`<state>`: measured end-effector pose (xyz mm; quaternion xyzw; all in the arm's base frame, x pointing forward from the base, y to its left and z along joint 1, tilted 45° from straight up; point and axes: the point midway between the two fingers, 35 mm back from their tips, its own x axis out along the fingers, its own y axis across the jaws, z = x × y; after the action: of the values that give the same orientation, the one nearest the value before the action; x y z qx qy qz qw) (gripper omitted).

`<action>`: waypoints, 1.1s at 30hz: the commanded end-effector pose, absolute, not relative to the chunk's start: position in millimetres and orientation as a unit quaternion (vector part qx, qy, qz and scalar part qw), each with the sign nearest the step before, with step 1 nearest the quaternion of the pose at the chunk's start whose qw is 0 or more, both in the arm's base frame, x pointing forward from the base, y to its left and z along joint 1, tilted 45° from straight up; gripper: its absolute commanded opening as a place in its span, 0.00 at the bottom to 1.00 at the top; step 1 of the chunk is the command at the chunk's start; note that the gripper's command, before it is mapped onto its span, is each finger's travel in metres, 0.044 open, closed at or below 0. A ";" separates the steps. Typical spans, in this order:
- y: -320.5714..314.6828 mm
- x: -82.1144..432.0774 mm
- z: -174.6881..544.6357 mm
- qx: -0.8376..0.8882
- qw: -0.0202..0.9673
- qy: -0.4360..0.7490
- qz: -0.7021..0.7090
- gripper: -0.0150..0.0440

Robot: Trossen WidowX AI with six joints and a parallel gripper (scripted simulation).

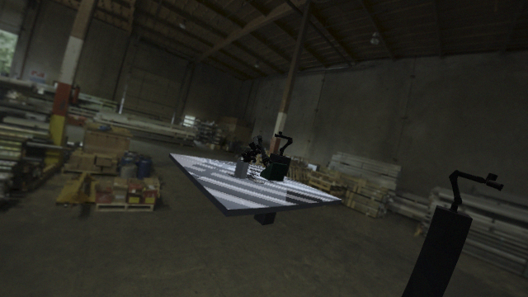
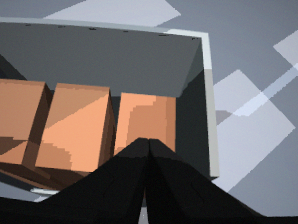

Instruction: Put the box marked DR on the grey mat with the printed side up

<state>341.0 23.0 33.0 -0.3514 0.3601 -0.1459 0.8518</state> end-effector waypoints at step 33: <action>20.9 321.5 30.0 -0.352 0.850 0.363 -0.146 0.25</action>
<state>325.4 22.9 32.0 -0.3504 0.3601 -0.1437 0.8526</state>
